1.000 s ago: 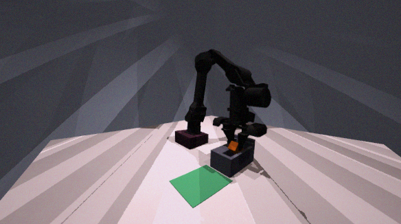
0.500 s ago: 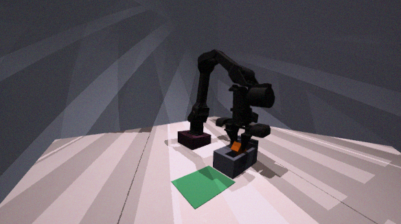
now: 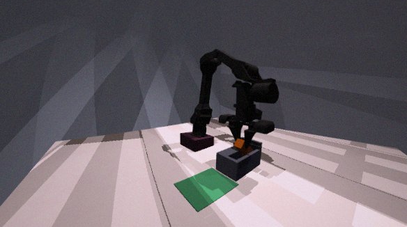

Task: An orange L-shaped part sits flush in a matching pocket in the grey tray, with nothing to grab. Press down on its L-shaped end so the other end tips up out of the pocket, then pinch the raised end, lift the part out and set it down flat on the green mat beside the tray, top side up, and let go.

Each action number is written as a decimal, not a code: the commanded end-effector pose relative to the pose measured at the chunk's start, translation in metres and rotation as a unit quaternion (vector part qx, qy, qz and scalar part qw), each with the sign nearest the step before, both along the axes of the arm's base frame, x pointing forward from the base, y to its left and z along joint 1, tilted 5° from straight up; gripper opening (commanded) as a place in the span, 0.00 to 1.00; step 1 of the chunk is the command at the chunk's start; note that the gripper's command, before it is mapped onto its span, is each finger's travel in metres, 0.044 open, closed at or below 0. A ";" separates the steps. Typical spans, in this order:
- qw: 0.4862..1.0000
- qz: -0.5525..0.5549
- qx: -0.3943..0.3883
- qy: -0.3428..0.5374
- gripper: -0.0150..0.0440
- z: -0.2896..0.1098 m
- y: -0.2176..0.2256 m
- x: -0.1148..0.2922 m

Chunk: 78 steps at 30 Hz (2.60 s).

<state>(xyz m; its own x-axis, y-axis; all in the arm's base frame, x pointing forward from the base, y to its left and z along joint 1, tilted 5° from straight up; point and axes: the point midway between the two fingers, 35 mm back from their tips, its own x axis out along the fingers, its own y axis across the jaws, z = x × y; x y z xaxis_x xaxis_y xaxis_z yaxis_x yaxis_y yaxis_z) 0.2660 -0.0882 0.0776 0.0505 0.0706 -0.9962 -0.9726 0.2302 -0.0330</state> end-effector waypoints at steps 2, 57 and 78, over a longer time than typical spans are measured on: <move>1.000 0.001 -0.002 -0.004 0.25 0.010 -0.001 0.001; 1.000 0.001 -0.004 -0.003 0.25 0.065 -0.034 -0.012; 1.000 0.001 -0.008 -0.002 0.25 0.057 -0.122 -0.042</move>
<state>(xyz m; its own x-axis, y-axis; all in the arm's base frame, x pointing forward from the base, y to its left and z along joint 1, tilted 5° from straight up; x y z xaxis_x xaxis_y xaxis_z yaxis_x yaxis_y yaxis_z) 0.2277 -0.1977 0.1359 0.0568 0.0572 -0.9967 -0.9717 0.2323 -0.0420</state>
